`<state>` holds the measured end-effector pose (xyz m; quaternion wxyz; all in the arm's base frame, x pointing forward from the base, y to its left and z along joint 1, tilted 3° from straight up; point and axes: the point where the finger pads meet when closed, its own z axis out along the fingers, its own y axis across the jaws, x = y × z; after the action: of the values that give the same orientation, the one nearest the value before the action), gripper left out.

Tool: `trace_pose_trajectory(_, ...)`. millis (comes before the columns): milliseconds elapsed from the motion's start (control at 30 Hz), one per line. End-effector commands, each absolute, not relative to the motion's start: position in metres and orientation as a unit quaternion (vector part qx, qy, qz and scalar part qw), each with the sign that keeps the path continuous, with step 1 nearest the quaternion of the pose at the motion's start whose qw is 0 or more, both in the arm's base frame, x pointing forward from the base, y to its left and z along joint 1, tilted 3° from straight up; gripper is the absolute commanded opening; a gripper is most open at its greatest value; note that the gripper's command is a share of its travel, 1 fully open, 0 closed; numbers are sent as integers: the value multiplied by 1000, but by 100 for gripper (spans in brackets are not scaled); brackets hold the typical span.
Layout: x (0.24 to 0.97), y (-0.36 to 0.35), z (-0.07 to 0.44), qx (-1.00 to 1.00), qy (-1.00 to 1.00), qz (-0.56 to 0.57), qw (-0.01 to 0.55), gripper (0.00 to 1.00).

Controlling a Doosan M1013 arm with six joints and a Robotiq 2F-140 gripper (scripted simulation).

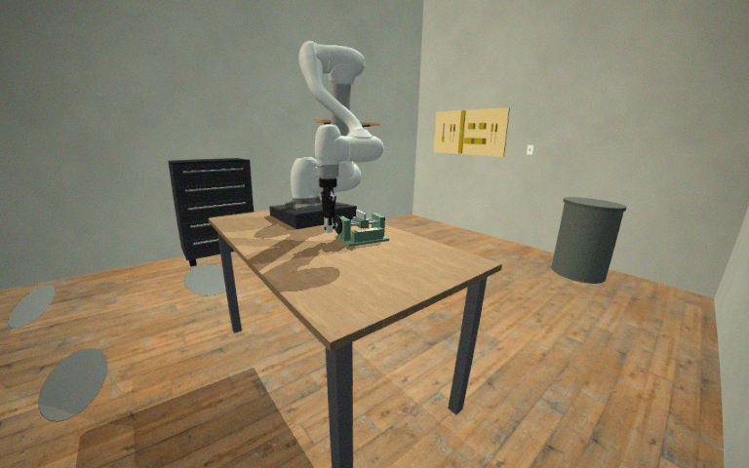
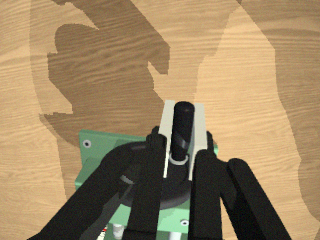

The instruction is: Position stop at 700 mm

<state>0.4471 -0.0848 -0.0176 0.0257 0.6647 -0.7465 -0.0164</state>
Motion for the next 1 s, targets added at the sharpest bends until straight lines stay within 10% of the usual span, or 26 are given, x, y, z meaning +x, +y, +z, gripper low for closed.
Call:
trace_pose_trajectory(0,449,-85,-20,665,-746,-16,26,4)
trace_pose_trajectory(967,484,-89,-25,665,-746,-16,26,4)
